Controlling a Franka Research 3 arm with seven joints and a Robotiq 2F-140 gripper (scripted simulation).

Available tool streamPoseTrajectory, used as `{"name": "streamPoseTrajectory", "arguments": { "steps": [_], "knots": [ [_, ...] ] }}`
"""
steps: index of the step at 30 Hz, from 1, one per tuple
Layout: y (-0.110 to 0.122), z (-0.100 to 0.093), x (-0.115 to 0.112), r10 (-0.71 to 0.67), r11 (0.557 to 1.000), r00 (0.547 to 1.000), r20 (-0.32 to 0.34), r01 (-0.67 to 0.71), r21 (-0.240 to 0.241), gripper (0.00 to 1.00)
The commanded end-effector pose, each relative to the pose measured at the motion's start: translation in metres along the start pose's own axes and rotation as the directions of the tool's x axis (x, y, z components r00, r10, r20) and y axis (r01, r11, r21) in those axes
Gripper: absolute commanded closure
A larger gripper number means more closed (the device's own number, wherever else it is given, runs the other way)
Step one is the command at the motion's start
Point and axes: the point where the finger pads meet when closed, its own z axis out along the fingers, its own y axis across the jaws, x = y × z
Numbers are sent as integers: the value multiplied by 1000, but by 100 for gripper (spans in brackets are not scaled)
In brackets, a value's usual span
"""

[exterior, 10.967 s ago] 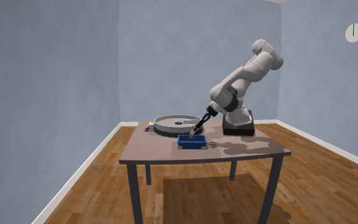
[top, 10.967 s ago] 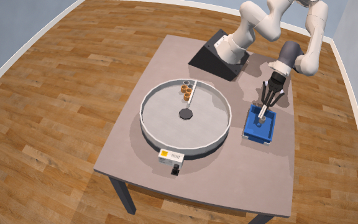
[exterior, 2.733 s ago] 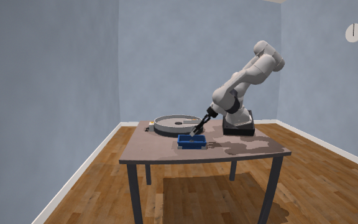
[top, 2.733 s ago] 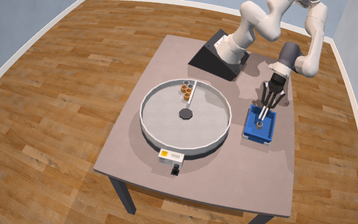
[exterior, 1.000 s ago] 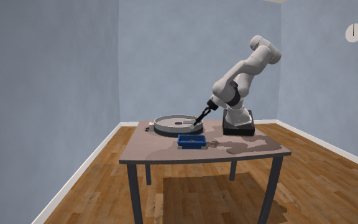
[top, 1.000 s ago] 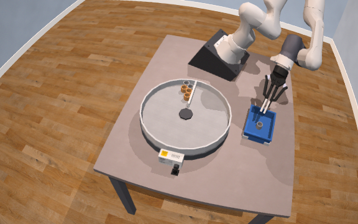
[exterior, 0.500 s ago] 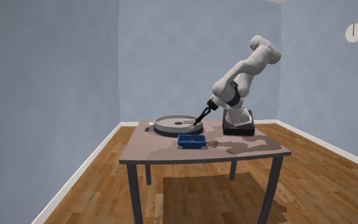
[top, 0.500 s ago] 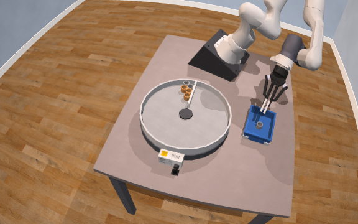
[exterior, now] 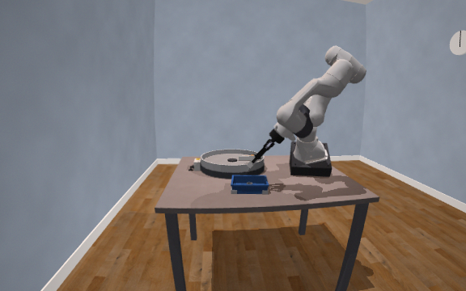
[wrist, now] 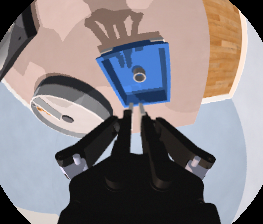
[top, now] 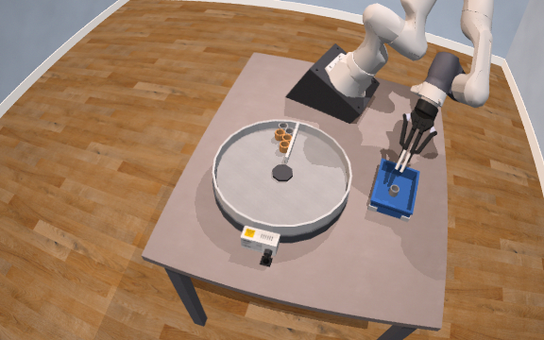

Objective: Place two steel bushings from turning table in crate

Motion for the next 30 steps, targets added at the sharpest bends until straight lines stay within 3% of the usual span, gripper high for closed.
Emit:
{"name": "streamPoseTrajectory", "arguments": {
  "steps": [1,11,17,22,28,30],
  "knots": [
    [-2,0,0,-4,1000,1000,1,4,4,93],
    [-12,12,-13,-12,1000,1000,-16,12,15,94],
    [-75,55,-62,-31,999,996,-78,35,42,94],
    [-152,80,-95,-36,998,993,-112,41,42,94],
    [-152,80,-95,-36,998,993,-112,41,42,94],
    [-208,87,-107,-34,999,992,-120,38,33,94]
  ]
}}
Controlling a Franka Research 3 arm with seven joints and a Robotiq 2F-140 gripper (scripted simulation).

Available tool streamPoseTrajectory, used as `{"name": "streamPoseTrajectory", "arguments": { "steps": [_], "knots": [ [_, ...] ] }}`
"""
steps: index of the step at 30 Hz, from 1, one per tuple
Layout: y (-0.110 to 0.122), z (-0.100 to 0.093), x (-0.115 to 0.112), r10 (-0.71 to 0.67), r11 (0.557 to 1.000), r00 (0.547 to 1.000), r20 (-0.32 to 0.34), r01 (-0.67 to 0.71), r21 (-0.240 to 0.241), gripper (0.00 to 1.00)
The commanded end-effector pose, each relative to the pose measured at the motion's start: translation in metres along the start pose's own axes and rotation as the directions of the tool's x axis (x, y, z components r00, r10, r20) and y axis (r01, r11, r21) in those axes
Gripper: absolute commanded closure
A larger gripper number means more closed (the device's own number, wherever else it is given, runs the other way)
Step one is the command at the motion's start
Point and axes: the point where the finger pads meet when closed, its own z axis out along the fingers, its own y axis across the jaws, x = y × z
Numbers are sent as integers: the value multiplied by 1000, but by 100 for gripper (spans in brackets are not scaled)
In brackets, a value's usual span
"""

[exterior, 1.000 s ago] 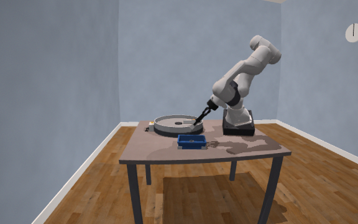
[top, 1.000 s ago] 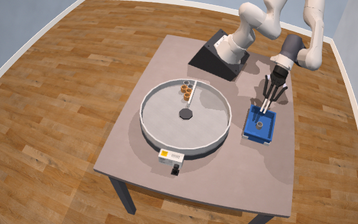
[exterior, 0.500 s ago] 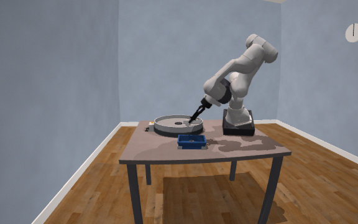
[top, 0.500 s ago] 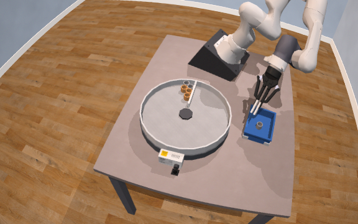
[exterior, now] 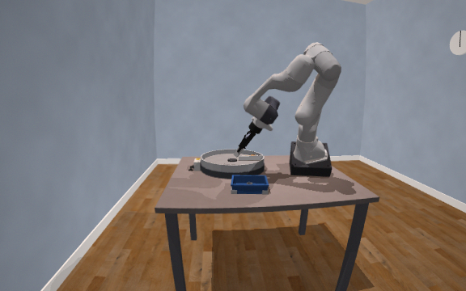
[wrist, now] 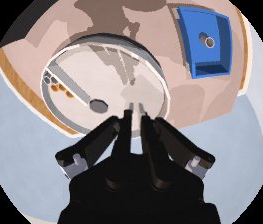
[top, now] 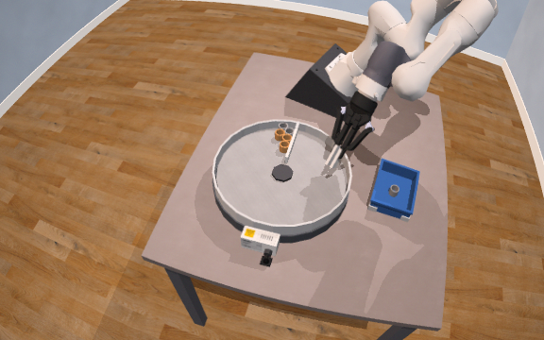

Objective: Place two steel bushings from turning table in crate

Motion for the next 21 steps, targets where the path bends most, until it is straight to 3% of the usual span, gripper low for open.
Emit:
{"name": "streamPoseTrajectory", "arguments": {
  "steps": [1,2,8,10,12,20,21],
  "knots": [
    [-40,12,-7,-123,991,992,-18,122,-51,94],
    [-57,13,-10,-122,991,992,-17,121,-55,94],
    [-57,13,-10,-122,991,992,-17,121,-55,94],
    [-110,15,-13,-115,991,993,-4,115,-66,94],
    [-133,14,-12,-111,991,994,6,111,-71,94],
    [-133,14,-12,-111,991,994,6,111,-71,94],
    [-159,11,-9,-106,991,994,20,108,-76,94]
  ]
}}
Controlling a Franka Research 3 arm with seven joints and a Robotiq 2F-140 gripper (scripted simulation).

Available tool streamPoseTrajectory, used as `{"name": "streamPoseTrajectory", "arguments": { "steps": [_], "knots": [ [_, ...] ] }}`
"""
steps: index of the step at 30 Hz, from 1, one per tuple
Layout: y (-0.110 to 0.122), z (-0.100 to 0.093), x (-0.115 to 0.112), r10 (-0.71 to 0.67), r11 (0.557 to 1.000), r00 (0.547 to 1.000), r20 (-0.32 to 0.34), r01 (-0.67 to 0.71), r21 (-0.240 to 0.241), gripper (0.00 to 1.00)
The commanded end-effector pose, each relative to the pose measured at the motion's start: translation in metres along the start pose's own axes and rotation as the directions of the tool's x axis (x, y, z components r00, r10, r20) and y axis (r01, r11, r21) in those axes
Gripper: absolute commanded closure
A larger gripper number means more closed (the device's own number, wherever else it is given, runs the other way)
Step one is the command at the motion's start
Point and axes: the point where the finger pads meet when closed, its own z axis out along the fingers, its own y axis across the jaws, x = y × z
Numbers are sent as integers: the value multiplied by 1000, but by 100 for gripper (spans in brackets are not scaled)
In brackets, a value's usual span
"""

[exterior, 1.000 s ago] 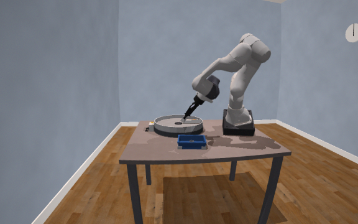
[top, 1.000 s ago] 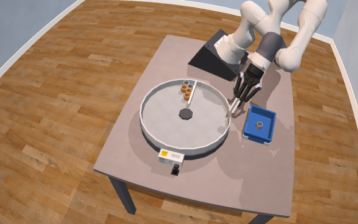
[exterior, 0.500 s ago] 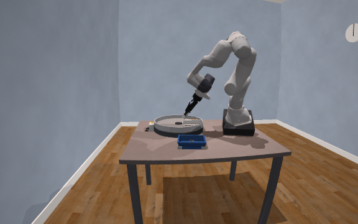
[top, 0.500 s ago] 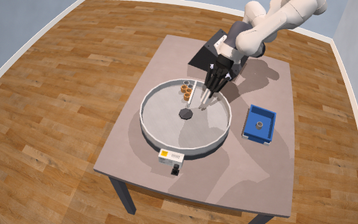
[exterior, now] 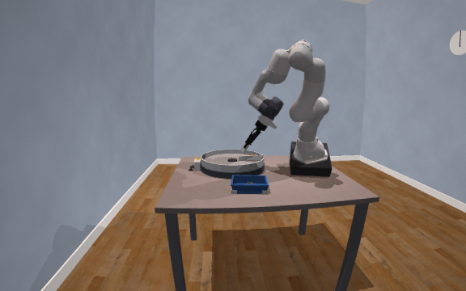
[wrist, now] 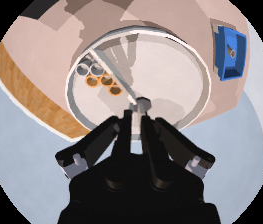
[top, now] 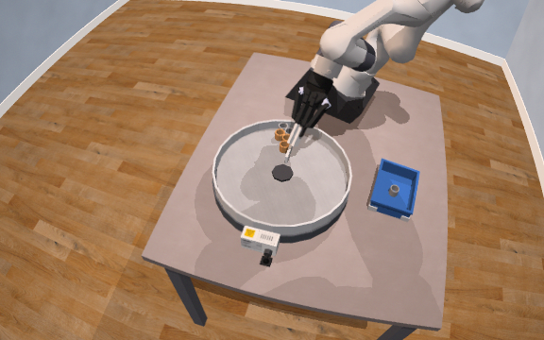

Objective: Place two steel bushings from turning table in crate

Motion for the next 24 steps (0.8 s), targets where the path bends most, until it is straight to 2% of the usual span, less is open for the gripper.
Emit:
{"name": "streamPoseTrajectory", "arguments": {
  "steps": [1,2,7,9,11,14,24],
  "knots": [
    [-41,-7,5,-139,990,990,29,139,-15,94],
    [-49,-9,7,-137,990,990,36,138,-16,94],
    [-49,-9,7,-137,990,990,36,138,-16,94],
    [-79,-17,16,-131,991,989,65,132,-18,94],
    [-79,-17,16,-131,991,989,65,132,-18,94],
    [-100,-25,25,-126,992,988,90,128,-18,94],
    [-104,-26,27,-125,992,988,94,127,-18,94]
  ]
}}
